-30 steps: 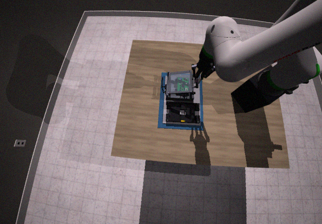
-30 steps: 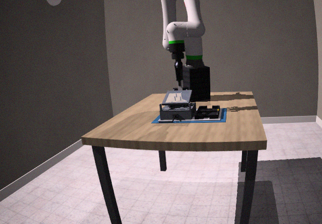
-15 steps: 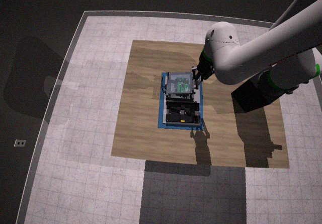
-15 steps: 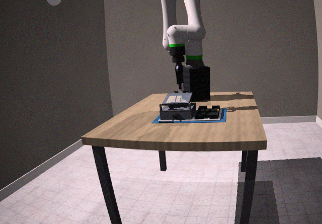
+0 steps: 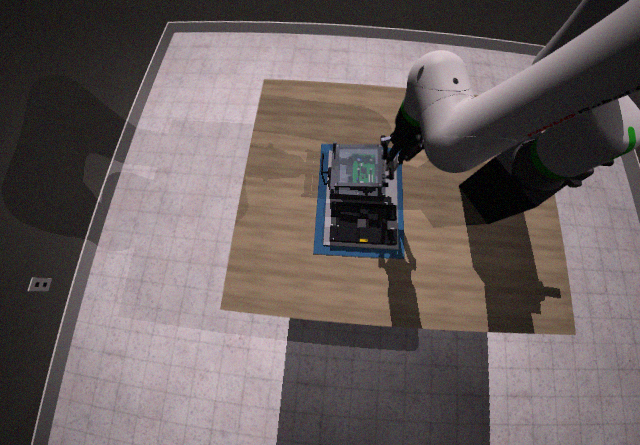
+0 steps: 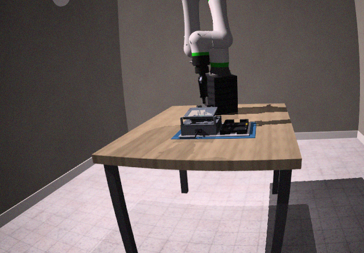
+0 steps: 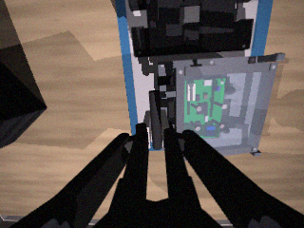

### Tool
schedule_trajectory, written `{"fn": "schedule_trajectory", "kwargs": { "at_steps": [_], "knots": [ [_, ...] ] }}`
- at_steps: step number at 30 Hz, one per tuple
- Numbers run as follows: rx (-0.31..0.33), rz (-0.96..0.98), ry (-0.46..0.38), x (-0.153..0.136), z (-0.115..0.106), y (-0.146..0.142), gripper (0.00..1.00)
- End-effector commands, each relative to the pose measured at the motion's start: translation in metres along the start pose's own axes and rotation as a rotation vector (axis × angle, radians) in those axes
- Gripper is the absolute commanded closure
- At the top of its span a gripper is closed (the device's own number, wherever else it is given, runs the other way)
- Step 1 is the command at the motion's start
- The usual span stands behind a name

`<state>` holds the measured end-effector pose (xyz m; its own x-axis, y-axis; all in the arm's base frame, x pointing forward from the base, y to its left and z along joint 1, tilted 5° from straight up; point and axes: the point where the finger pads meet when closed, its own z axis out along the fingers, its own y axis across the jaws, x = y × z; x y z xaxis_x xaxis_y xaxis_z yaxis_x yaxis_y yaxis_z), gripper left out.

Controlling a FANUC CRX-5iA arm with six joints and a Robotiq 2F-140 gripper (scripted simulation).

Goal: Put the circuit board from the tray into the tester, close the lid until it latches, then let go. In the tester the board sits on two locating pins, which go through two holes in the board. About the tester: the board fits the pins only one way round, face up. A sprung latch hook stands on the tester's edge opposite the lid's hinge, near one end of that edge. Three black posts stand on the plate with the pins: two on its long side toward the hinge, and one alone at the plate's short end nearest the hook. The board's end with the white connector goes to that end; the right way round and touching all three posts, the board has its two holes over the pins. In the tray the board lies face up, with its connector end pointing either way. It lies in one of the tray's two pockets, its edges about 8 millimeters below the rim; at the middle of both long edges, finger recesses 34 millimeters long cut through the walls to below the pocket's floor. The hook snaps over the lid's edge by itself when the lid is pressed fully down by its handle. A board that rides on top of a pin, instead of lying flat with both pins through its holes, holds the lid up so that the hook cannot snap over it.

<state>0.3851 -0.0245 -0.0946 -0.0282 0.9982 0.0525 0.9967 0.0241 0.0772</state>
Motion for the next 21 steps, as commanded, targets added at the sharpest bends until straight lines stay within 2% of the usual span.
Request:
{"fn": "schedule_trajectory", "kwargs": {
  "at_steps": [1,21],
  "knots": [
    [0.0,0.0,0.0,0.0,0.0,0.0,1.0],
    [0.0,0.0,0.0,0.0,0.012,-0.001,1.0]
  ]
}}
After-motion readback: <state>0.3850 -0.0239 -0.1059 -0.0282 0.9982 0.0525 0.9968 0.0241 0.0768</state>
